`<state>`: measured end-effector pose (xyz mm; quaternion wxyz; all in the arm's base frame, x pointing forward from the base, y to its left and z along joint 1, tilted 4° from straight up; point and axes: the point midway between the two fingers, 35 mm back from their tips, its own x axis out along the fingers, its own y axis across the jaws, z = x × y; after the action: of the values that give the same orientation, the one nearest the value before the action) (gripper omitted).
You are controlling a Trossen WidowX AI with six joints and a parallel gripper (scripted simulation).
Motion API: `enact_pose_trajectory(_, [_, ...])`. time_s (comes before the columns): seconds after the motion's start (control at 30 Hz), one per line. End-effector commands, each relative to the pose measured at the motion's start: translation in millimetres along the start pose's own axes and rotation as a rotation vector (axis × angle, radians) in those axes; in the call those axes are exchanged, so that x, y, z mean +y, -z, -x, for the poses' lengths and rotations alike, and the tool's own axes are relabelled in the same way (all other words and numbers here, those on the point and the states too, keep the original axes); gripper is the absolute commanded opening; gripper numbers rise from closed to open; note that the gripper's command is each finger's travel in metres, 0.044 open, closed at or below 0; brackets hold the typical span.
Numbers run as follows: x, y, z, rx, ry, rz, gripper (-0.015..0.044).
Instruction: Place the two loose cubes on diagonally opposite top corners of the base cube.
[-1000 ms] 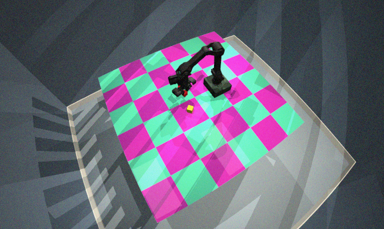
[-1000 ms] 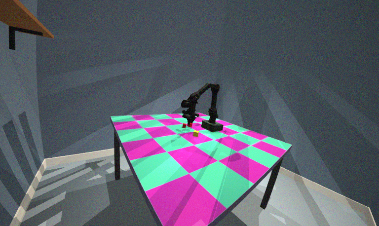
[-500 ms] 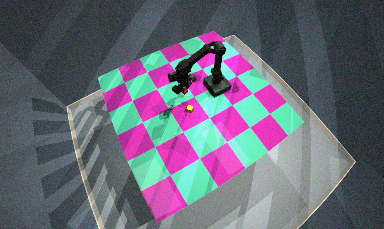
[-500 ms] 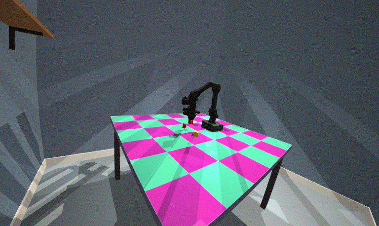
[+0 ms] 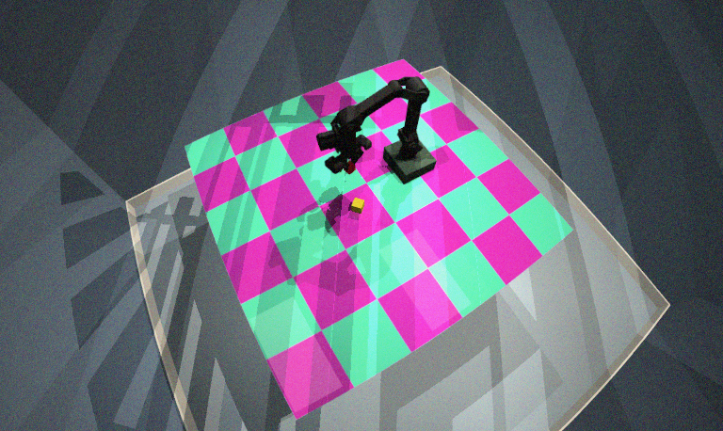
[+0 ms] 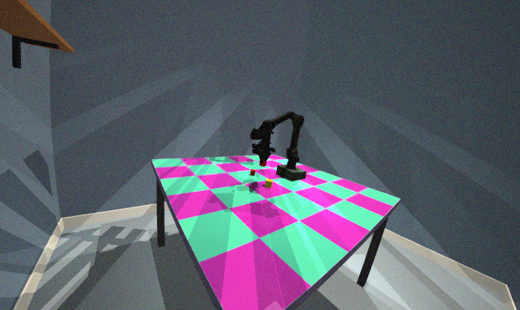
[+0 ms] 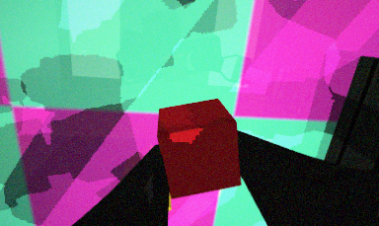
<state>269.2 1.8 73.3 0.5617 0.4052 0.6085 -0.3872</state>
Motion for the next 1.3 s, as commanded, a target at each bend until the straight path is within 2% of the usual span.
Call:
enact_pose_trajectory(0.0, [0.6,0.1,10.7,-0.008,-0.011,-0.002,0.0105])
enact_pose_trajectory(0.13, [2.9,4.0,9.3,-0.008,-0.011,0.048,0.0105])
enact_pose_trajectory(1.27, [35.3,103.8,-24.3,-0.008,-0.013,1.185,0.0105])
